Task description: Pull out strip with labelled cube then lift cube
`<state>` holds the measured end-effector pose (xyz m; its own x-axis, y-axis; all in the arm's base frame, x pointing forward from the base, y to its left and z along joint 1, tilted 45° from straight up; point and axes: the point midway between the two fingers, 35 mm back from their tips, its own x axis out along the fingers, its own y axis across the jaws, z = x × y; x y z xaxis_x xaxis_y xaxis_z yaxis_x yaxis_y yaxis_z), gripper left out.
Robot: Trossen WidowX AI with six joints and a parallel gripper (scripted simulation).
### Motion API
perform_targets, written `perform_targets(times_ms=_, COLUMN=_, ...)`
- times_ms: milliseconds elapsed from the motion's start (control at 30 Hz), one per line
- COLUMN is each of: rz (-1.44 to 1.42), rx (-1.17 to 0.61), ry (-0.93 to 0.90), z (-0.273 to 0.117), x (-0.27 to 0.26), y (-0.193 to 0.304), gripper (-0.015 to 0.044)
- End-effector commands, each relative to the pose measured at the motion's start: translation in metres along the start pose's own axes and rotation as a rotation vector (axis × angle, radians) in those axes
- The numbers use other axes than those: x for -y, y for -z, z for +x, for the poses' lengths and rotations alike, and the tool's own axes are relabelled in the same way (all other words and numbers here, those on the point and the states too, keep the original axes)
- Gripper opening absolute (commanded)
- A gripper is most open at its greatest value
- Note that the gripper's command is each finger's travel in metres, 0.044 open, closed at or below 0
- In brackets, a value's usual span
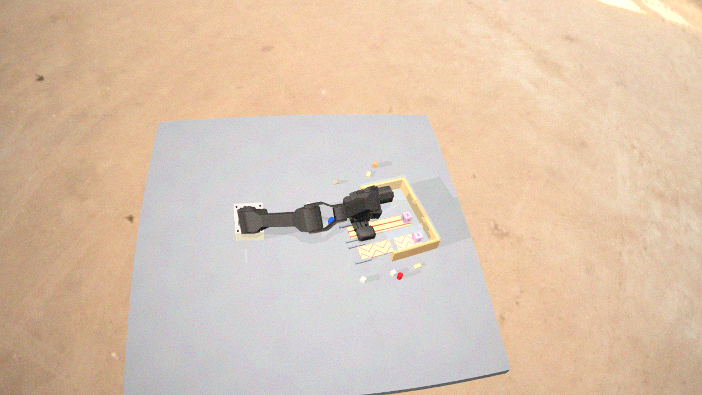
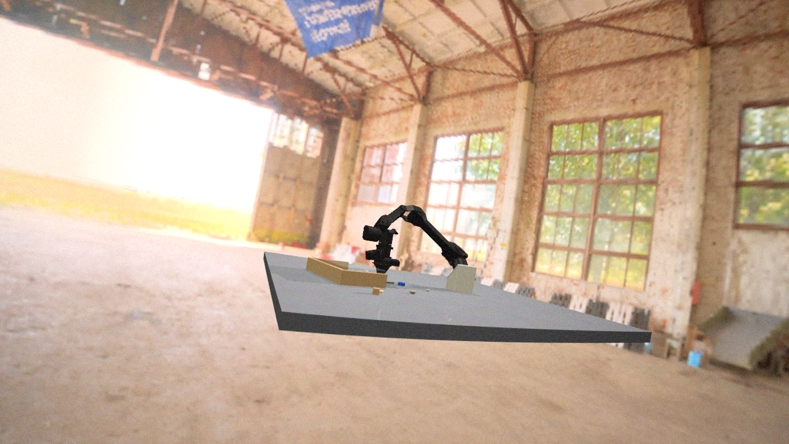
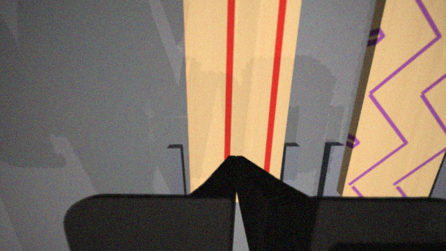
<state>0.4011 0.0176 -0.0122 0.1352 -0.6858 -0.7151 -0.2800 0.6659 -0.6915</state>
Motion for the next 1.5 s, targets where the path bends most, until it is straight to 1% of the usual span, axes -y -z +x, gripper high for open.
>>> perform_targets(times_ms=0, rz=-0.005, rx=-0.001, ry=0.005, z=0.002, x=0.001, y=0.0, gripper=0.0)
perform_targets(times_ms=333, rz=-0.005, rx=-0.001, ry=0.005, z=0.003, x=0.001, y=0.002, gripper=0.0)
perform_targets(times_ms=1467, rz=-0.007, rx=-0.003, ry=0.005, z=0.005, x=0.001, y=0.053, gripper=0.0)
